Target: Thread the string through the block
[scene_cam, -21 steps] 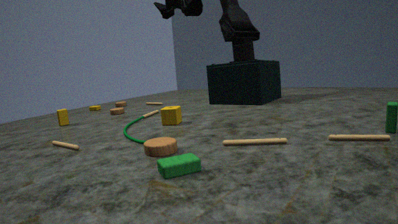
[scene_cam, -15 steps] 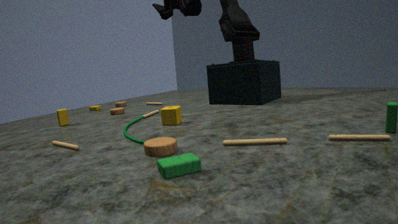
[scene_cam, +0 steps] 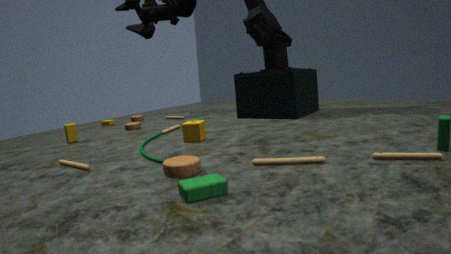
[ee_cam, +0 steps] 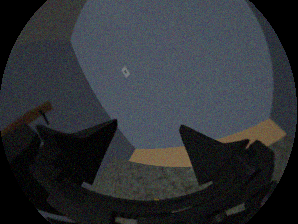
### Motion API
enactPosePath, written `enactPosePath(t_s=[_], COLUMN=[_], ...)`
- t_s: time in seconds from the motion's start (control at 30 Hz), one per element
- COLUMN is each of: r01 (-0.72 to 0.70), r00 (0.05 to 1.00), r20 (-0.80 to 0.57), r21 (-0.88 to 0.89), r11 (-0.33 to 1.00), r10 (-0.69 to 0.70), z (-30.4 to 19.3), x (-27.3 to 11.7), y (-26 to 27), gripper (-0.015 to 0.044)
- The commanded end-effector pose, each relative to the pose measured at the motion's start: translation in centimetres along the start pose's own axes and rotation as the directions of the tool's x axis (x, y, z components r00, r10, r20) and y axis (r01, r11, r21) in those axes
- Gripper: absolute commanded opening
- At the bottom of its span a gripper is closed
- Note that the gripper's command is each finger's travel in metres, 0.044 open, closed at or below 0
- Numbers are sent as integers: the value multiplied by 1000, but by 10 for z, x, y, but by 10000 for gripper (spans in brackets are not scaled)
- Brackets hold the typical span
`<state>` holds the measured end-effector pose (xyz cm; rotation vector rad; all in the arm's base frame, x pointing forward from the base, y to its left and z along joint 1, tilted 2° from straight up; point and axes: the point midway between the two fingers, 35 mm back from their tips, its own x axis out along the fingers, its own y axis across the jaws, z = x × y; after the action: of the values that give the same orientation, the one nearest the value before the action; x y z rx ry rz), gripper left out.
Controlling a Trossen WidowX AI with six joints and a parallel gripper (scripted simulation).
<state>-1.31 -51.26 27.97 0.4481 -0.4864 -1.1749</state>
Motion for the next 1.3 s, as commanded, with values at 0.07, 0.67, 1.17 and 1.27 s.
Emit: enactPosePath(t_s=[0.07, 0.67, 1.17, 1.27], r01=[-28, -620, -934, -812], r00=[972, 600, 60, -19], r20=[-236, -800, -948, -915], r21=[-118, -489, 57, 249], r11=[993, 614, -353, -528], r10=[0, -31, -312, -403], z=[-94, -329, -445, -450], x=[12, -70, -275, -319], y=[53, 175, 226, 224], gripper=[440, 440, 440, 440])
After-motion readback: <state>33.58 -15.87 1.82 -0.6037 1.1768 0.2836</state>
